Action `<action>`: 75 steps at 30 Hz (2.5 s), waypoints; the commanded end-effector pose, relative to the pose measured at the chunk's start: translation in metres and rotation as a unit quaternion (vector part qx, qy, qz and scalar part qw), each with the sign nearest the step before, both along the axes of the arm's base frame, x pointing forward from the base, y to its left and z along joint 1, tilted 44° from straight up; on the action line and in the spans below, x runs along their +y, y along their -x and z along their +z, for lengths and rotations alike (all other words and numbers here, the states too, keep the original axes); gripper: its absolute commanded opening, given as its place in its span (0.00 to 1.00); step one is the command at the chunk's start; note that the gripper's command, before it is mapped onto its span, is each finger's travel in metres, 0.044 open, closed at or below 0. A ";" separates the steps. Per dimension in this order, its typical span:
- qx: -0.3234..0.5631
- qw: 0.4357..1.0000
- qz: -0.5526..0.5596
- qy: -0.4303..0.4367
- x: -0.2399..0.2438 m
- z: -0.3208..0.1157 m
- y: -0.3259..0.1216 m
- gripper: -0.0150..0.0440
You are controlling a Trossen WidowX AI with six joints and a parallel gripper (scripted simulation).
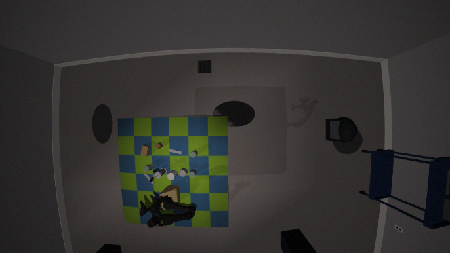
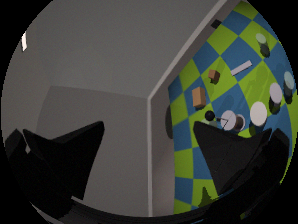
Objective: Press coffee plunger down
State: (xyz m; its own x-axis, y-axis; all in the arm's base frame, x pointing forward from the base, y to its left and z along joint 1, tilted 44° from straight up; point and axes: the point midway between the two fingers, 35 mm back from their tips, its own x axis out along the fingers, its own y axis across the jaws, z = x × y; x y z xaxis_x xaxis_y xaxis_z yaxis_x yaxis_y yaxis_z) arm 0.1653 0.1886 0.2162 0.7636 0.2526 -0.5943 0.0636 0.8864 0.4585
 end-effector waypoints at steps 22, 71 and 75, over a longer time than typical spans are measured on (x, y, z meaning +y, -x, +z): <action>-0.045 0.810 0.160 0.562 -0.066 -0.160 -0.033 1.00; -0.046 0.810 0.158 0.563 -0.076 -0.181 -0.066 0.45; -0.046 0.810 0.158 0.563 -0.076 -0.182 -0.066 0.45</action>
State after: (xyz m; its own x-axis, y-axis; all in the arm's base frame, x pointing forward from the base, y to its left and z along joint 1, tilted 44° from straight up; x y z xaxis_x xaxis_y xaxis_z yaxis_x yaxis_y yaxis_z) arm 0.2315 0.1124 0.0354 0.8210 -0.2193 -0.5272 -0.2342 0.7127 -0.6612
